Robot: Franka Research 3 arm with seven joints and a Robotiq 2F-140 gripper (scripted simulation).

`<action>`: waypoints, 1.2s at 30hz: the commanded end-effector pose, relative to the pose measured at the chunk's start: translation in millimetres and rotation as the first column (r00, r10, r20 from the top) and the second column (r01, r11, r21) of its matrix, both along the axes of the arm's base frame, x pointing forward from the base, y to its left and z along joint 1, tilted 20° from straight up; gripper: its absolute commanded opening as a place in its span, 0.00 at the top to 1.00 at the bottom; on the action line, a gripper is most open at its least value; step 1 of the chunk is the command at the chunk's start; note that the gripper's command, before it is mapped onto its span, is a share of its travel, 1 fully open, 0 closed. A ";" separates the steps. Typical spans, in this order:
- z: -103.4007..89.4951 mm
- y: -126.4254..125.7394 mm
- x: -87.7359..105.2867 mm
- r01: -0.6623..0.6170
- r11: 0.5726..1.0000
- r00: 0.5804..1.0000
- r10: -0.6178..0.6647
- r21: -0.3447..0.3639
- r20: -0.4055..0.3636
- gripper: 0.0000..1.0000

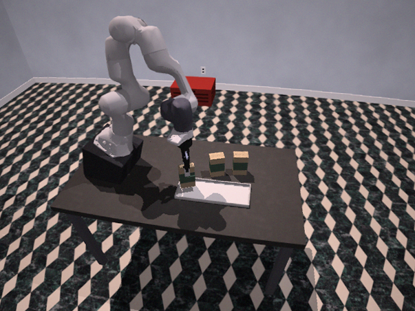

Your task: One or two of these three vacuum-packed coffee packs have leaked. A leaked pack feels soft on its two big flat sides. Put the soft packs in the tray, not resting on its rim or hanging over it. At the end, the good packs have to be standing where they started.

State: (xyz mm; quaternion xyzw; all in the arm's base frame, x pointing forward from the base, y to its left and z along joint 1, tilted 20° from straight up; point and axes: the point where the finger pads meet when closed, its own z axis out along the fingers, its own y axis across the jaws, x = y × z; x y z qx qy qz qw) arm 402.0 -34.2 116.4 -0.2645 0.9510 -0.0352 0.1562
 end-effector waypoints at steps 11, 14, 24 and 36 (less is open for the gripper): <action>-20.2 -2.1 14.6 -0.008 1.000 1.000 0.008 -0.012 0.020 0.75; -24.7 -2.1 16.2 -0.008 1.000 1.000 0.008 -0.012 0.020 0.75; -29.0 -2.1 17.7 -0.008 1.000 1.000 0.008 -0.012 0.020 0.75; -29.0 -2.1 17.7 -0.008 1.000 1.000 0.008 -0.012 0.020 0.75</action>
